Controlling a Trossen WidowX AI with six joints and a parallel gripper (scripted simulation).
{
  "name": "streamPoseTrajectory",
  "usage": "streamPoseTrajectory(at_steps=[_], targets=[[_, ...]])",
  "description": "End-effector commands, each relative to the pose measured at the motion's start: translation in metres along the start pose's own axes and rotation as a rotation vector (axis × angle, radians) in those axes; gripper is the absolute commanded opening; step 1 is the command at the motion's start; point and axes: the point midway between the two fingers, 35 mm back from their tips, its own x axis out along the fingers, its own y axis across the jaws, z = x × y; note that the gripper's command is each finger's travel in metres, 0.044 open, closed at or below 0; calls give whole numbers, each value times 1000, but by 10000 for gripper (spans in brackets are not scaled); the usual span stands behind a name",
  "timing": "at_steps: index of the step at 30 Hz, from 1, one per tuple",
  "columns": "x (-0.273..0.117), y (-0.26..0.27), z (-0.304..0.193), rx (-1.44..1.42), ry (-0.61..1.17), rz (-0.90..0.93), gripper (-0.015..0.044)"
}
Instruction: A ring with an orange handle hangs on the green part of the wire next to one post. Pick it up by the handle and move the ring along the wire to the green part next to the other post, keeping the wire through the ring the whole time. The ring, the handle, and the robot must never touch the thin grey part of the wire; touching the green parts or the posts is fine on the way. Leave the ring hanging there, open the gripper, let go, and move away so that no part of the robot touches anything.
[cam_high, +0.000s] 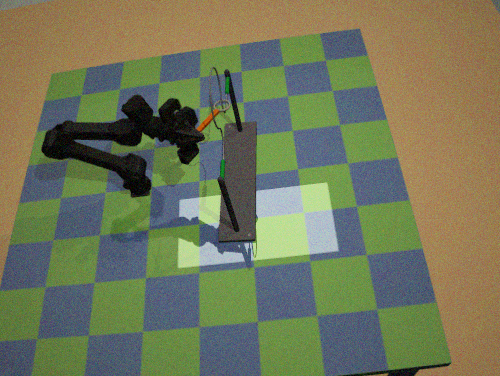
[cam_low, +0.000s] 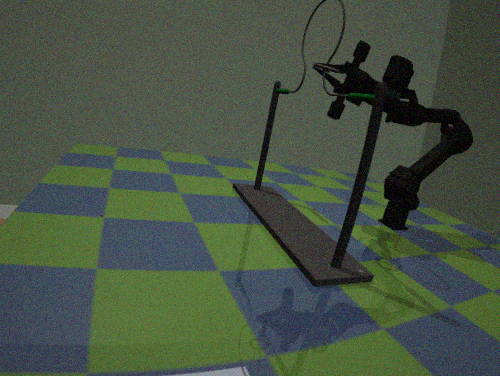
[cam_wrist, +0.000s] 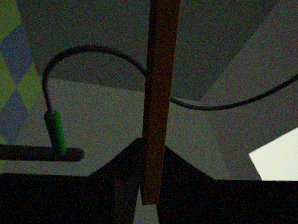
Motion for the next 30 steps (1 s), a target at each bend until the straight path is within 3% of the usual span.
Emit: streamPoseTrajectory(at_steps=[1, 30], targets=[[-2, 15, 0, 60, 11, 44, -150], [-19, 73, 15, 415, 61, 251, -150]])
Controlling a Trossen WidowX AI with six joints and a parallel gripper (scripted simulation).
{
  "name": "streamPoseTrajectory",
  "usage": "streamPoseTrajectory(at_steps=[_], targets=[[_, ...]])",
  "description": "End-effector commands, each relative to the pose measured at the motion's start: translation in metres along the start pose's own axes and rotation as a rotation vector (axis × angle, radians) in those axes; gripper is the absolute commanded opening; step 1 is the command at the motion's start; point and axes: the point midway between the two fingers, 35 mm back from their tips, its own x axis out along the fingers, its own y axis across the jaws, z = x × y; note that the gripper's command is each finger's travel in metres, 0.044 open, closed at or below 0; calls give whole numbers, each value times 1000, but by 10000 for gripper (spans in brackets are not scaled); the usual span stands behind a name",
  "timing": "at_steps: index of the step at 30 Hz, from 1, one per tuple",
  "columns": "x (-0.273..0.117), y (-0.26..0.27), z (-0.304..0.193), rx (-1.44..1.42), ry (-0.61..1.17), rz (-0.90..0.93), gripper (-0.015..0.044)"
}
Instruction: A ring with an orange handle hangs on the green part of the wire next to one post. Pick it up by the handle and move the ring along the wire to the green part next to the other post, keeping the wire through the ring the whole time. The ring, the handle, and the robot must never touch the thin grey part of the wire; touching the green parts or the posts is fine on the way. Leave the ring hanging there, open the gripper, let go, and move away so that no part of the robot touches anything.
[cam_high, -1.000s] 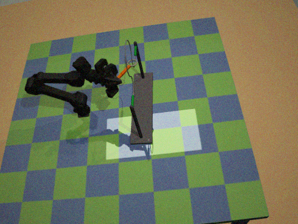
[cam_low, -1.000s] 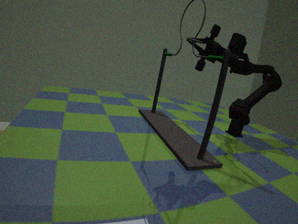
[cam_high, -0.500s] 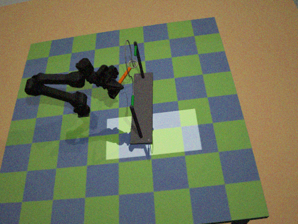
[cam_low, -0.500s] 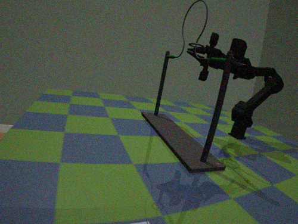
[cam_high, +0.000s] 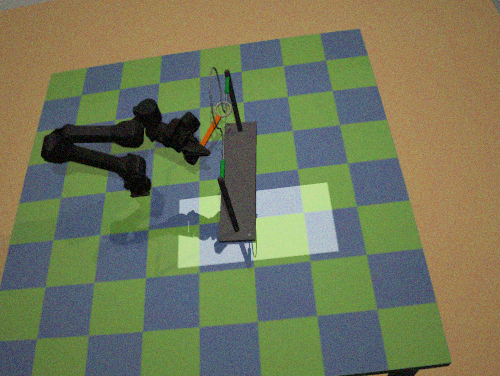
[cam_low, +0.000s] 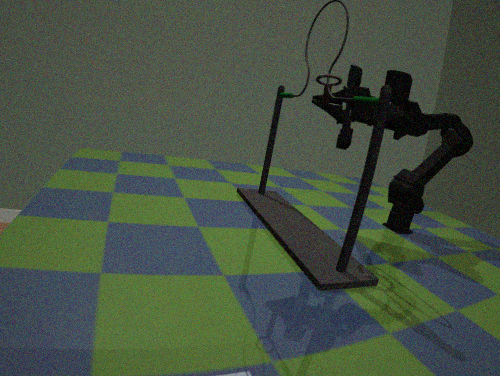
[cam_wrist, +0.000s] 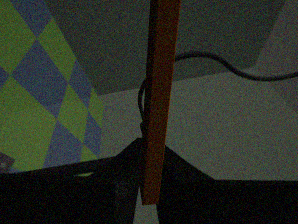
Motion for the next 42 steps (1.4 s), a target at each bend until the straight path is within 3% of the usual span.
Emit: streamPoseTrajectory(at_steps=[1, 42], targets=[[-1, 14, -1, 54, 14, 41, -150], [-48, 122, 53, 810, 115, 479, -150]])
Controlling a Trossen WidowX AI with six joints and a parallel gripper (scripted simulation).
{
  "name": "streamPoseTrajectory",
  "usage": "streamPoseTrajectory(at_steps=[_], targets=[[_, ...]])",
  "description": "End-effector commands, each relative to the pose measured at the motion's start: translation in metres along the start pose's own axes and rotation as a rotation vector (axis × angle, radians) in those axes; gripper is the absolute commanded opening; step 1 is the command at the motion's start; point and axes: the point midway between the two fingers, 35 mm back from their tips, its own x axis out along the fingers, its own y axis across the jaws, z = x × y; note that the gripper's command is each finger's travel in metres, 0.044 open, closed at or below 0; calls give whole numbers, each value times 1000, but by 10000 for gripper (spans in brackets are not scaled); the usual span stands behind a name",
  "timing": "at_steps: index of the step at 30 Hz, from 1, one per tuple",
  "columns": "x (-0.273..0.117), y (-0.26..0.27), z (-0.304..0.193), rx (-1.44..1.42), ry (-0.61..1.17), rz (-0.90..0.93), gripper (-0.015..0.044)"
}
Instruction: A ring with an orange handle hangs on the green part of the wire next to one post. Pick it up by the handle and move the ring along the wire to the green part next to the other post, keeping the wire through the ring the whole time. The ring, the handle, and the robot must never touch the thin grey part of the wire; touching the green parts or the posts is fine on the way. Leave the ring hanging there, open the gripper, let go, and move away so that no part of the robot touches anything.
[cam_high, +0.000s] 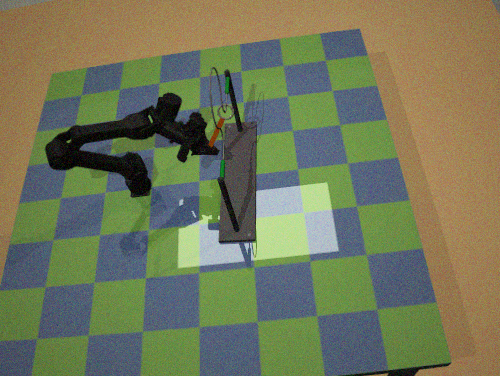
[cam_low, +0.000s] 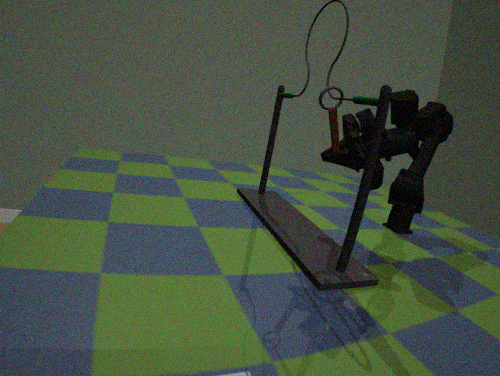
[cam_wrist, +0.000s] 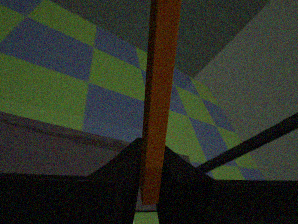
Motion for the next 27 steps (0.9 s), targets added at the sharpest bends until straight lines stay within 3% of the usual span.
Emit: streamPoseTrajectory(at_steps=[1, 27], targets=[[-3, 15, 4, 99, 8, 54, -150], [-20, 73, 21, 368, 41, 212, -150]])
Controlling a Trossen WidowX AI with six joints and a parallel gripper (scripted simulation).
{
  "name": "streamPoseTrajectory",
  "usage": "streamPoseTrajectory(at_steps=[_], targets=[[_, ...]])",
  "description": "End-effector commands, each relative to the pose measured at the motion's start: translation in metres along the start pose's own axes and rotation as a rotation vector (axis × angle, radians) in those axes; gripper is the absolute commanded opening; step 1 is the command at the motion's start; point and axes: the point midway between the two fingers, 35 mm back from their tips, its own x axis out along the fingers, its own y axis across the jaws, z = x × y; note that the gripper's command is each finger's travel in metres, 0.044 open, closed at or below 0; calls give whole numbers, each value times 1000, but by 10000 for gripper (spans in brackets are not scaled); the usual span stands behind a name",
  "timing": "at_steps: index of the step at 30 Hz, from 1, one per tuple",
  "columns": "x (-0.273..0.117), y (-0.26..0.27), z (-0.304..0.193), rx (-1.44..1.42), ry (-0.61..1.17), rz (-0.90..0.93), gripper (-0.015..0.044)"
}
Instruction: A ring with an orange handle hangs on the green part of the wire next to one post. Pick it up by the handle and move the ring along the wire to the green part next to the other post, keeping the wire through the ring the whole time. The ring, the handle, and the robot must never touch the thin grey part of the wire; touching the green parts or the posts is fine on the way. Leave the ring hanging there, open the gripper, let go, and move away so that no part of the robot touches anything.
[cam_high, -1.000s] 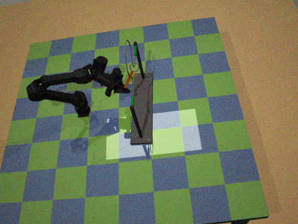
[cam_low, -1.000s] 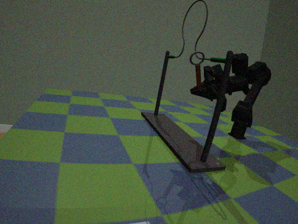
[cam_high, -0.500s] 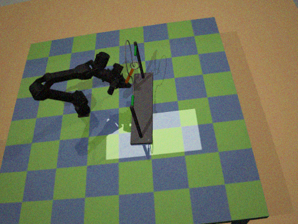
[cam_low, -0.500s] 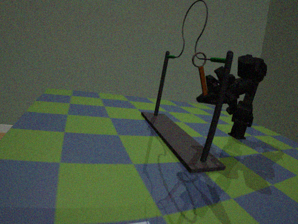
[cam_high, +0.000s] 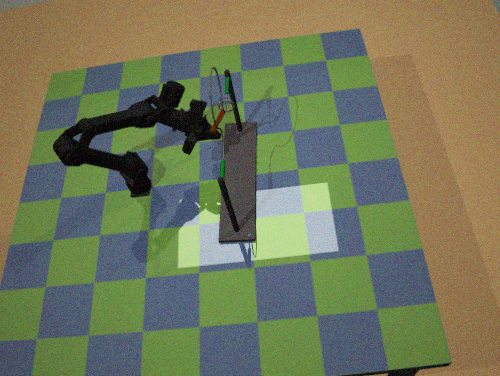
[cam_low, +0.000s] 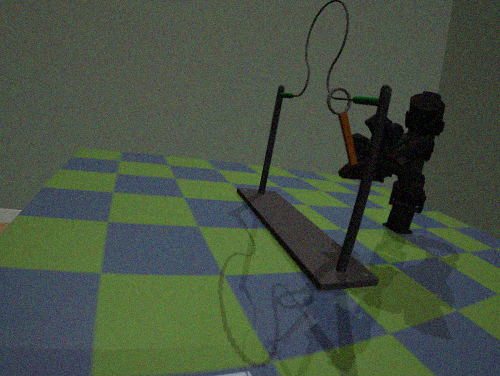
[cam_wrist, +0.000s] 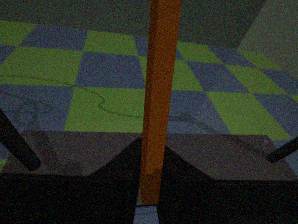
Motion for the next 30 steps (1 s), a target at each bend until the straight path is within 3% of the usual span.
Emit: streamPoseTrajectory(at_steps=[1, 30], targets=[[-2, 8, 4, 28, -3, 10, -150], [-6, 38, 5, 42, -5, 18, -150]])
